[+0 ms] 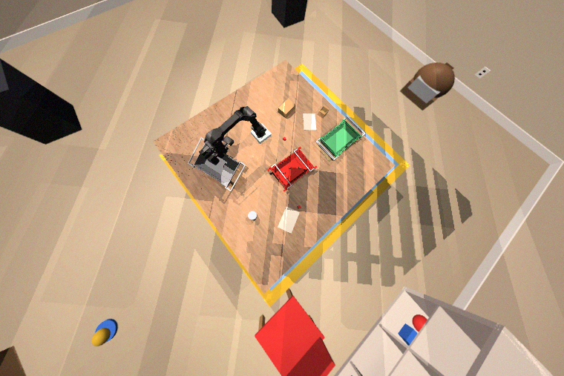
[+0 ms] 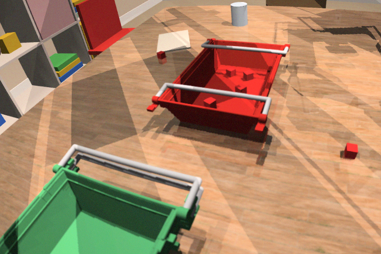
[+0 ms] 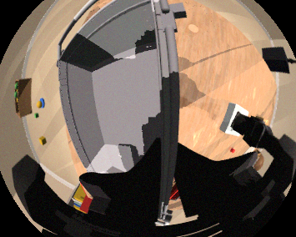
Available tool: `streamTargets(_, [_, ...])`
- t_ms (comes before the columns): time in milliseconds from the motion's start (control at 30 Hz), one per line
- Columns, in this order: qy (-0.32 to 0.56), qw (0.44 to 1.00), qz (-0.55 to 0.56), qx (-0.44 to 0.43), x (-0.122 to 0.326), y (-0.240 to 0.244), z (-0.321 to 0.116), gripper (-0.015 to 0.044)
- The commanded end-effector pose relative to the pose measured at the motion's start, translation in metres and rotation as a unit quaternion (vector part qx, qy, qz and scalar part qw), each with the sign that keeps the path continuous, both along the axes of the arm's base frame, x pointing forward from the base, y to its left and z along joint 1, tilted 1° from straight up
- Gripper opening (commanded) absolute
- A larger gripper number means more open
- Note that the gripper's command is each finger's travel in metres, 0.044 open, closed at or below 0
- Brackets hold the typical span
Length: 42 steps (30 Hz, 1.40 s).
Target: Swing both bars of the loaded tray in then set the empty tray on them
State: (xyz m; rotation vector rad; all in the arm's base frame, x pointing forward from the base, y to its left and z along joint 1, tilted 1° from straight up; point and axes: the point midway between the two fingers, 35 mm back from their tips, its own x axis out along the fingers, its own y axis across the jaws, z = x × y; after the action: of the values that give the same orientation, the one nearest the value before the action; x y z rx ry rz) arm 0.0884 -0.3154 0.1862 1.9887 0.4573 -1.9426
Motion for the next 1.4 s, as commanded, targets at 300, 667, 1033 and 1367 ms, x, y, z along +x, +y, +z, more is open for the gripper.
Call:
streamTargets(300, [-0.002, 1.0, 0.002, -0.01, 0.0, -0.003, 0.005, 0.0])
streamTargets(667, [-0.003, 1.0, 0.029, -0.01, 0.021, 0.004, 0.005, 0.0])
streamTargets(1033, [-0.003, 0.996, 0.083, -0.011, 0.06, 0.022, 0.006, 0.0])
streamTargets(1367, [-0.004, 0.991, 0.132, -0.012, 0.093, 0.042, 0.007, 0.0])
